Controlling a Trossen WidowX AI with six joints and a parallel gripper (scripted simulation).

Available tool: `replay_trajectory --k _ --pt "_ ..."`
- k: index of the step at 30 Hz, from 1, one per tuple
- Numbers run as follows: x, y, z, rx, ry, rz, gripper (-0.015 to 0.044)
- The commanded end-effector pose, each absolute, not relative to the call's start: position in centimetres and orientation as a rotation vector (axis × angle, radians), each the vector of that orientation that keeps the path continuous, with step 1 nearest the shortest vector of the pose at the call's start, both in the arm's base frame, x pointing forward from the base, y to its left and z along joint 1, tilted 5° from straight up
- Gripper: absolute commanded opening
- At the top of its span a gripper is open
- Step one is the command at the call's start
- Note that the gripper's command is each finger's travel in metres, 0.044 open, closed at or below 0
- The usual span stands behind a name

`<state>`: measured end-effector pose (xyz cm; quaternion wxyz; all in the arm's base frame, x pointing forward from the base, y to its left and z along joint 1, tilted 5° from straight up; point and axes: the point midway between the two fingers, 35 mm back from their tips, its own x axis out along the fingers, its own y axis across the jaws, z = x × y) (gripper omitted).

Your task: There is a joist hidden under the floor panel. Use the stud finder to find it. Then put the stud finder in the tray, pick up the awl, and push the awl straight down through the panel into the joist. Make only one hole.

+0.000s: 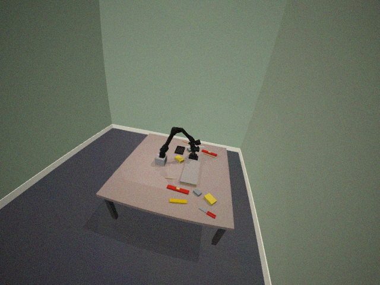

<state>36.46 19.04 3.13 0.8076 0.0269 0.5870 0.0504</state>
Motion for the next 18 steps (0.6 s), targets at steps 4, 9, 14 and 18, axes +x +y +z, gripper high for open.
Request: replay_trajectory --k 4,9,14,18 --pt "36.4 20.2 3.2 0.058 1.257 0.109 0.0000" --pt "36.4 20.9 3.3 0.059 1.257 0.110 0.0000" --pt "36.4 20.3 3.3 0.059 1.256 0.109 0.0000" --pt "36.4 20.6 3.3 0.059 1.256 0.109 0.0000"
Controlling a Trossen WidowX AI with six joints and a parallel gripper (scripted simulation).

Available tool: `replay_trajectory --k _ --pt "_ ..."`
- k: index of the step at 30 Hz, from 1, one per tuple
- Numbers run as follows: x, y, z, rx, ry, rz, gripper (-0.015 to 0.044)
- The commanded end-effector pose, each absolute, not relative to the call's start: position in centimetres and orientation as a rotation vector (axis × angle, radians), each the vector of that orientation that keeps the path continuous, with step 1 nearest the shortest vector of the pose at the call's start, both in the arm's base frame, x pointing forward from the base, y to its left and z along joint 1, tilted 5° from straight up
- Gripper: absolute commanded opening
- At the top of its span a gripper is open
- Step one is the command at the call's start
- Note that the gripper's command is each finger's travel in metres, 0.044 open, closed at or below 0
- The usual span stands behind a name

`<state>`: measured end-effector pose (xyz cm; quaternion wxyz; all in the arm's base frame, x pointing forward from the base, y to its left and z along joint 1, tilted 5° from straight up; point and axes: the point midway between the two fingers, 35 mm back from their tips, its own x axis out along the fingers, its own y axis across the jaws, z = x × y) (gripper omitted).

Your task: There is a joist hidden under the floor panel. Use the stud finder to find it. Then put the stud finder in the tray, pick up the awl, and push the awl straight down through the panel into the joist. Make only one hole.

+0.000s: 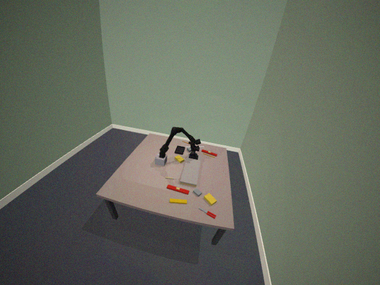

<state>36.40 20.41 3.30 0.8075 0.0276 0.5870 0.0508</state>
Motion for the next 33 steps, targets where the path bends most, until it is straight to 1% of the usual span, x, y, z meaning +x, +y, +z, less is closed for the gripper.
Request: replay_trajectory --k 1,33 --pt "36.4 20.8 3.3 0.059 1.257 0.110 0.0000" --pt "36.6 16.2 2.8 0.054 1.257 0.107 0.0000"
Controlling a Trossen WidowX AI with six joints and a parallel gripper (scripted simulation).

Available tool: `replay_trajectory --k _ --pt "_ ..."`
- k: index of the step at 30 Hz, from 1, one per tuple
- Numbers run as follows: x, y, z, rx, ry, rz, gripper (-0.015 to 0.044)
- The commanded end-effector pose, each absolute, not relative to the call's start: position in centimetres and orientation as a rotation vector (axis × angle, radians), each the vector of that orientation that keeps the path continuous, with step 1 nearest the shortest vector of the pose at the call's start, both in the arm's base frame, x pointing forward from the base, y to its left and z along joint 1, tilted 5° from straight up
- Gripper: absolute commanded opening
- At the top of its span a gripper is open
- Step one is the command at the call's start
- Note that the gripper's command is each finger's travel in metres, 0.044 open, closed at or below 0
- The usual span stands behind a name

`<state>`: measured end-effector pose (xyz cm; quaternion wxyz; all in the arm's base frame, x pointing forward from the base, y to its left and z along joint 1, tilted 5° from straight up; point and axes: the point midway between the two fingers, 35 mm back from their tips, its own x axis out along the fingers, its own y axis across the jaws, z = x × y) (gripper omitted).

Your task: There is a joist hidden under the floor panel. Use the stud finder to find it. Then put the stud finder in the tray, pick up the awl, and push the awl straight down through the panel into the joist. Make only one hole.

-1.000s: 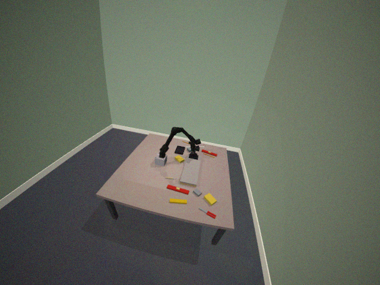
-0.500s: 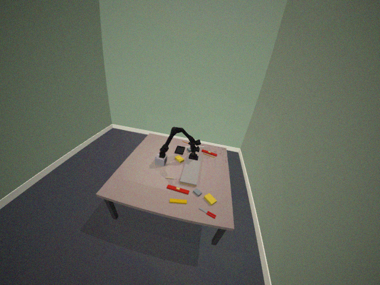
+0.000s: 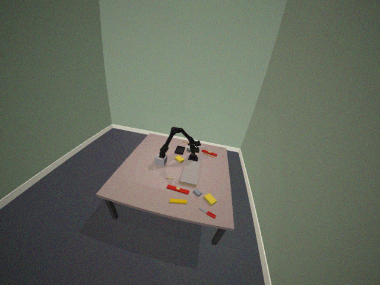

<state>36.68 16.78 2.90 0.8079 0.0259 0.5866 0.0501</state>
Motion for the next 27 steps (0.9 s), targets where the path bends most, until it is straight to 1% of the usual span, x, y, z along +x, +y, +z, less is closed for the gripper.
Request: replay_trajectory --k 1,27 --pt "36.6 16.0 2.8 0.054 1.257 0.107 0.0000" --pt "36.8 12.3 2.4 0.051 1.257 0.104 0.0000"
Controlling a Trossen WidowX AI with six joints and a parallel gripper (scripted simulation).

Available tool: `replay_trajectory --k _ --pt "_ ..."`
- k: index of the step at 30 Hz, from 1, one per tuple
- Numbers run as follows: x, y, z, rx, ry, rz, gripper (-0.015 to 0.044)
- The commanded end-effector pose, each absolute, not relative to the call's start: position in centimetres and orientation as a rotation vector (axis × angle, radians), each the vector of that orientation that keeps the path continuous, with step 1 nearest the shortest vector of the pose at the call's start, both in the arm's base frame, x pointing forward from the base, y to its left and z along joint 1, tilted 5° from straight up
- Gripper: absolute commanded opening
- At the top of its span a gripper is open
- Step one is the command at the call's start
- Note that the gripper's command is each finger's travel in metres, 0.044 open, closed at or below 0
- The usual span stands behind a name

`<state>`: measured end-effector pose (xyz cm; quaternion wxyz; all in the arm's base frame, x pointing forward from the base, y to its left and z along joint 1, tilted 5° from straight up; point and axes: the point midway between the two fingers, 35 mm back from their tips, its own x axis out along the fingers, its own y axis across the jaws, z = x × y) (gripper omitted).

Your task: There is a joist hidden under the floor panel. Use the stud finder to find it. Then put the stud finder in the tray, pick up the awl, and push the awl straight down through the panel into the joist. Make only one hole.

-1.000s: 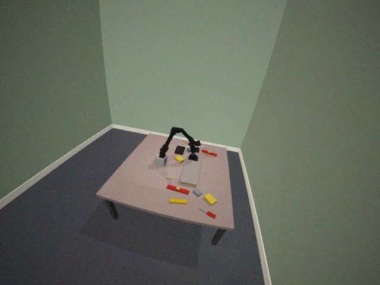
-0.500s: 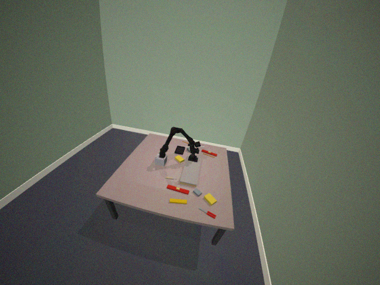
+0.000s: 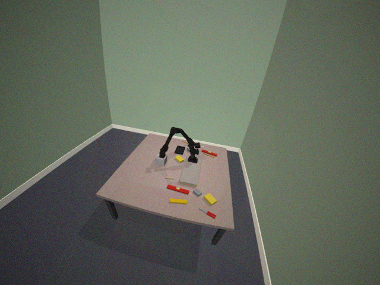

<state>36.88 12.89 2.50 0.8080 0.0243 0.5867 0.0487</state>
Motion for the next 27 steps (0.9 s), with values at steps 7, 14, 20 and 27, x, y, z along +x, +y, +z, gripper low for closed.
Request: replay_trajectory --k 7,14,20,27 --pt "36.9 11.3 2.3 0.050 1.257 0.103 0.0000" --pt "36.9 10.3 2.2 0.049 1.257 0.103 0.0000" --pt "37.0 9.5 2.1 0.048 1.257 0.102 0.0000" --pt "37.0 8.4 2.0 0.047 1.257 0.101 0.0000"
